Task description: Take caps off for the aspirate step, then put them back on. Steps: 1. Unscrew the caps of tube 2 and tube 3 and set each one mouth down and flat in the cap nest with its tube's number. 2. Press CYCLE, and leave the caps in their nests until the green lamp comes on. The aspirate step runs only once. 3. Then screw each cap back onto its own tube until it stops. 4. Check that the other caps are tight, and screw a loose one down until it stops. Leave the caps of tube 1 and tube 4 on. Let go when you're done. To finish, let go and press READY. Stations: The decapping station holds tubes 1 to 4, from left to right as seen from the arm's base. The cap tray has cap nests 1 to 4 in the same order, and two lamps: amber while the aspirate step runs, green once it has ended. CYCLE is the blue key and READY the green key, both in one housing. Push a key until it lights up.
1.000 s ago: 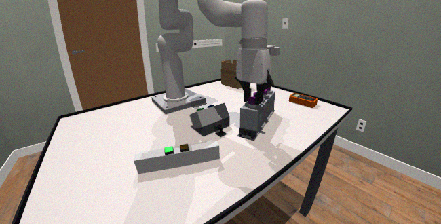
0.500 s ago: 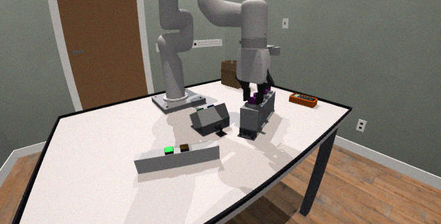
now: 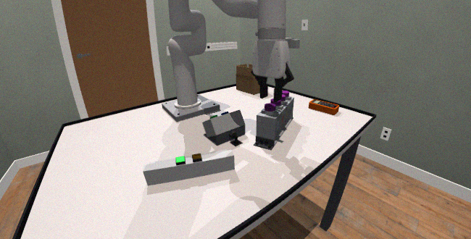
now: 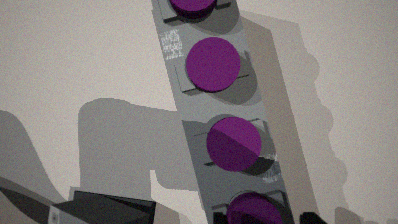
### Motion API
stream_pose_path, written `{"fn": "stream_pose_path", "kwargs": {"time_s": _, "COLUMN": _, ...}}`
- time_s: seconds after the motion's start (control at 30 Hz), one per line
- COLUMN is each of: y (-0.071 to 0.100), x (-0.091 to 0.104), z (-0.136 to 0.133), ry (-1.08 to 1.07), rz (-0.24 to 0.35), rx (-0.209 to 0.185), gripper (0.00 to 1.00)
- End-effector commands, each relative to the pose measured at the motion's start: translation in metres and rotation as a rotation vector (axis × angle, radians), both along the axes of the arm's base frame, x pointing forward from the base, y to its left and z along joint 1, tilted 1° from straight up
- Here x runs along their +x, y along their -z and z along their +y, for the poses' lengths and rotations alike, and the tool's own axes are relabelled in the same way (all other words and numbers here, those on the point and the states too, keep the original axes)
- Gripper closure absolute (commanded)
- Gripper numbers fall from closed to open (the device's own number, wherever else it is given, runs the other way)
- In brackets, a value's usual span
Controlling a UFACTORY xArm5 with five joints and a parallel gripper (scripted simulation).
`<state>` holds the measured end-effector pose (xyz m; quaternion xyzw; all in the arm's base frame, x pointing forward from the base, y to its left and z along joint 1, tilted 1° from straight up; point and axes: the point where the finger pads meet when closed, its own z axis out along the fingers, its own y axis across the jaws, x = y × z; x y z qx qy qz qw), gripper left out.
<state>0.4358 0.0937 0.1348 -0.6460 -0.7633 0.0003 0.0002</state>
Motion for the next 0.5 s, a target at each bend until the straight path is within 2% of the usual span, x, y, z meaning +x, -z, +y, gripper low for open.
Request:
{"fn": "stream_pose_path", "kwargs": {"time_s": 0.0, "y": -0.016, "x": 0.001, "z": 0.000, "ry": 0.000, "rz": -0.006, "rx": -0.008, "gripper": 0.54}}
{"fn": "stream_pose_path", "kwargs": {"time_s": 0.13, "y": -0.016, "x": 0.001, "z": 0.000, "ry": 0.000, "rz": -0.006, "rx": -0.008, "gripper": 0.54}}
{"fn": "stream_pose_path", "kwargs": {"time_s": 0.17, "y": -0.016, "x": -0.005, "z": -0.005, "ry": 0.083, "rz": -0.006, "rx": -0.008, "gripper": 1.00}}
{"fn": "stream_pose_path", "kwargs": {"time_s": 0.3, "y": -0.016, "x": -0.029, "z": -0.024, "ry": 0.140, "rz": -0.006, "rx": -0.008, "gripper": 1.00}}
{"fn": "stream_pose_path", "kwargs": {"time_s": 0.47, "y": -0.016, "x": -0.045, "z": -0.038, "ry": 0.140, "rz": -0.006, "rx": -0.008, "gripper": 1.00}}
